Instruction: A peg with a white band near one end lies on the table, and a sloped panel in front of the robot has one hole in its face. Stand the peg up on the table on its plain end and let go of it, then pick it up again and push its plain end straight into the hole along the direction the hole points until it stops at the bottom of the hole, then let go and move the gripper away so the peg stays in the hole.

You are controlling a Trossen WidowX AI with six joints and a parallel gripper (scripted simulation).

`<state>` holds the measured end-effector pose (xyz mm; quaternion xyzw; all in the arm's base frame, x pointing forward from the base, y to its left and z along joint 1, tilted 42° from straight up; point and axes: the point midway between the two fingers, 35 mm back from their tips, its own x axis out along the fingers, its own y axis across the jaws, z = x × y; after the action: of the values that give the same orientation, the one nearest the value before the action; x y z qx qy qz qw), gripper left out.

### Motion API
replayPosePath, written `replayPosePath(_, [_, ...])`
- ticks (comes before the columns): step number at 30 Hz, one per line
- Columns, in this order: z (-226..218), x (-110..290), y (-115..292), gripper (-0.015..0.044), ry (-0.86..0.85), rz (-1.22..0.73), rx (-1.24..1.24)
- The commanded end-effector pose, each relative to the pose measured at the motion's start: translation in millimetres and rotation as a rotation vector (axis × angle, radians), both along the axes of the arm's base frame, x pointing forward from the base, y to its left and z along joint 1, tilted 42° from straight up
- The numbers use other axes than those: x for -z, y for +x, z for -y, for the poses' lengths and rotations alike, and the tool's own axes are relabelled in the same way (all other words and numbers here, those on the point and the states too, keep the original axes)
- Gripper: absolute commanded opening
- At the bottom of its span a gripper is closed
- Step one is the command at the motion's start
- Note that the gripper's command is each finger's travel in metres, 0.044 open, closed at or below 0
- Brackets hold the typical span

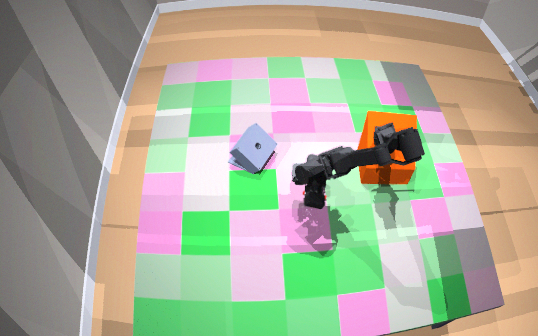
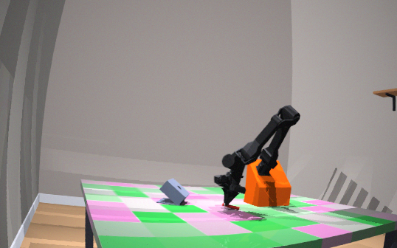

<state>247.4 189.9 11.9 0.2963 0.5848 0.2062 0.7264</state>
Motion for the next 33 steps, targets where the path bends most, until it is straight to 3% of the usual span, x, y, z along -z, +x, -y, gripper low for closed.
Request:
replayPosePath(1, [2,-1,-2,0.0049,-0.004,0.025,0.027])
replayPosePath(33, [10,-11,-19,0.0049,-0.017,0.229,0.213])
